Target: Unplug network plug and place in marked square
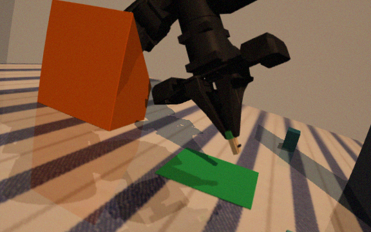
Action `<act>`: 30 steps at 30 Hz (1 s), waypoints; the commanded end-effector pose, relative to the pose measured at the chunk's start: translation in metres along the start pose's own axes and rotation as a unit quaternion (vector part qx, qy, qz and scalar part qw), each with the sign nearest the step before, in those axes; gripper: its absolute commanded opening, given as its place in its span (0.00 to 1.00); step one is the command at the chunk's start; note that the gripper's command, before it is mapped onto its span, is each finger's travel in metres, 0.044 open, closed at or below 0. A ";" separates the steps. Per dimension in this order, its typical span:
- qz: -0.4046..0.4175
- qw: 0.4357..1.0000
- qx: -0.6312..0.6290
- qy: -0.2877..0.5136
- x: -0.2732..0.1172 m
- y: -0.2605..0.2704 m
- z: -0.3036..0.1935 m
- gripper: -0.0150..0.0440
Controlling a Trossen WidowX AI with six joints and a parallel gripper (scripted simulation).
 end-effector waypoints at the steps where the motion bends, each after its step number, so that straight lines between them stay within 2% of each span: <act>1: 0.004 1.000 0.006 0.003 0.003 0.006 -0.002 0.25; 30: 0.004 1.000 0.007 0.001 0.023 0.023 -0.004 0.25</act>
Point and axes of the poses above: the point midway between the two fingers, 35 mm back from their tips, its own x axis out along the fingers, its own y axis across the jaws, z = x × y, the point moved 7 cm from there along -x, back along the fingers, and after that the axes turned 13 degrees about x, right-handed, at the moved point
